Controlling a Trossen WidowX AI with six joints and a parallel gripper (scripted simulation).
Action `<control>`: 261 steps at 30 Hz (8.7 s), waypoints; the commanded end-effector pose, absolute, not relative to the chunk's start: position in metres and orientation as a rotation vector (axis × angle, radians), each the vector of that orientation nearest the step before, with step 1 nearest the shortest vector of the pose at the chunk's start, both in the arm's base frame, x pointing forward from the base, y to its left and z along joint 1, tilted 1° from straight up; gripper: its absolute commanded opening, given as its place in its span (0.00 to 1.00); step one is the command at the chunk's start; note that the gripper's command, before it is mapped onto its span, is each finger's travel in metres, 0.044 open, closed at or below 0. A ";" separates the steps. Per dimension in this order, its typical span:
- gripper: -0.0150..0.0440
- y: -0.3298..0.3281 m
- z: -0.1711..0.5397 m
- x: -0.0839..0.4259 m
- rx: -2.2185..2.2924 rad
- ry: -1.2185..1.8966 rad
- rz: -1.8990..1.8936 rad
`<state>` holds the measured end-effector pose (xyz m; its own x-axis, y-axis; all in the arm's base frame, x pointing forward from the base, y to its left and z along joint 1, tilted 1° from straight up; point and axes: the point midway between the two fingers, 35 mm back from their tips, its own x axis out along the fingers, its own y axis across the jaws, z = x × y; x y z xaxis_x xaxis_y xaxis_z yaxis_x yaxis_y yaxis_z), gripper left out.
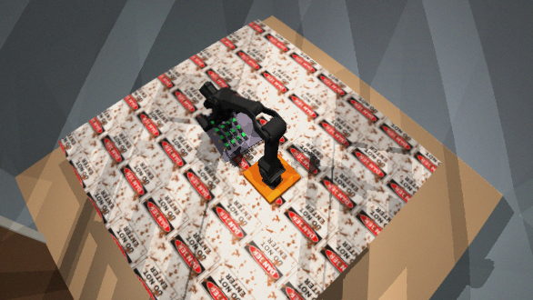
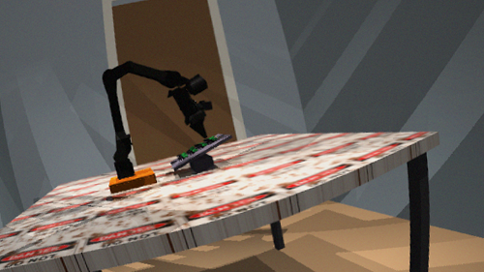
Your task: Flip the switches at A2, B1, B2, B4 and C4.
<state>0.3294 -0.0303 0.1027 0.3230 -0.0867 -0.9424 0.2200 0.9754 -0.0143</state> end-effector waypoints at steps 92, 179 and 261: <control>0.25 -0.025 0.155 0.313 0.125 1.264 -0.196; 0.25 0.007 0.084 0.298 0.124 1.240 -0.195; 0.25 -0.021 0.095 0.289 0.122 1.241 -0.197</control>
